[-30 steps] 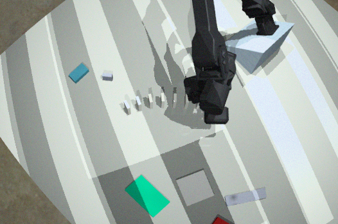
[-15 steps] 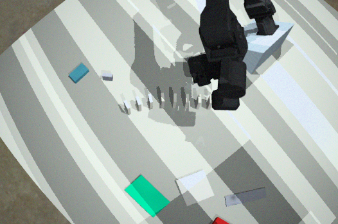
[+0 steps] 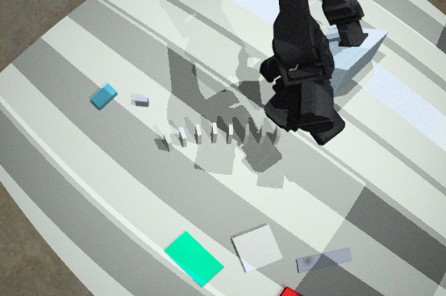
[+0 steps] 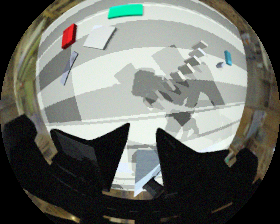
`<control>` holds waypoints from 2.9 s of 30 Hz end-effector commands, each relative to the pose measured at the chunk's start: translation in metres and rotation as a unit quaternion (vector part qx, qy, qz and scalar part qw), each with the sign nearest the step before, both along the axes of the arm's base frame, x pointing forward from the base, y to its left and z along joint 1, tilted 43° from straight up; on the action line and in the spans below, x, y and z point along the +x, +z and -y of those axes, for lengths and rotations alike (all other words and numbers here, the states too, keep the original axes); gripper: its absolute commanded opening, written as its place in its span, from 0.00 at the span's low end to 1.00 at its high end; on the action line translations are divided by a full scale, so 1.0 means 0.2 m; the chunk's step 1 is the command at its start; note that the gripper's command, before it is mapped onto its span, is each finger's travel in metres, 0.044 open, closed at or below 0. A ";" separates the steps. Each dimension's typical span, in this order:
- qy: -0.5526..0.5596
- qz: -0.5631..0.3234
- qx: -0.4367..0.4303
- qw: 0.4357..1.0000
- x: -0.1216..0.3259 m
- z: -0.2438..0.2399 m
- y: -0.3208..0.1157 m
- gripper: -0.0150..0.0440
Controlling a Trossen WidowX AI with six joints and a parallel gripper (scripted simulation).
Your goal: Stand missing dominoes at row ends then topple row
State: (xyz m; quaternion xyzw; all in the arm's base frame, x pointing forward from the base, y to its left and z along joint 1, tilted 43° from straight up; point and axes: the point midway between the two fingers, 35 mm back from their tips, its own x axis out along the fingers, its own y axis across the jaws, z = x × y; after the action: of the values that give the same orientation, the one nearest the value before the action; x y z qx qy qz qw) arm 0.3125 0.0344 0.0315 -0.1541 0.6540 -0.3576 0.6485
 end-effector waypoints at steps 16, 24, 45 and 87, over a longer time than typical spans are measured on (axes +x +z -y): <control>0.331 -0.300 0.050 0.893 -0.10 0.05 -0.19 0.25; 0.331 -0.300 0.050 0.893 -0.10 0.05 -0.19 0.25; 0.331 -0.300 0.050 0.893 -0.10 0.05 -0.19 0.25; 0.331 -0.300 0.048 0.893 -0.08 0.39 -0.43 0.25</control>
State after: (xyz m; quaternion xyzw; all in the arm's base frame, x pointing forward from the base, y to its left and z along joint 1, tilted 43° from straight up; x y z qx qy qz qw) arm 0.2930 -0.0411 -0.0567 -0.4275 0.7465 -0.0270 0.5091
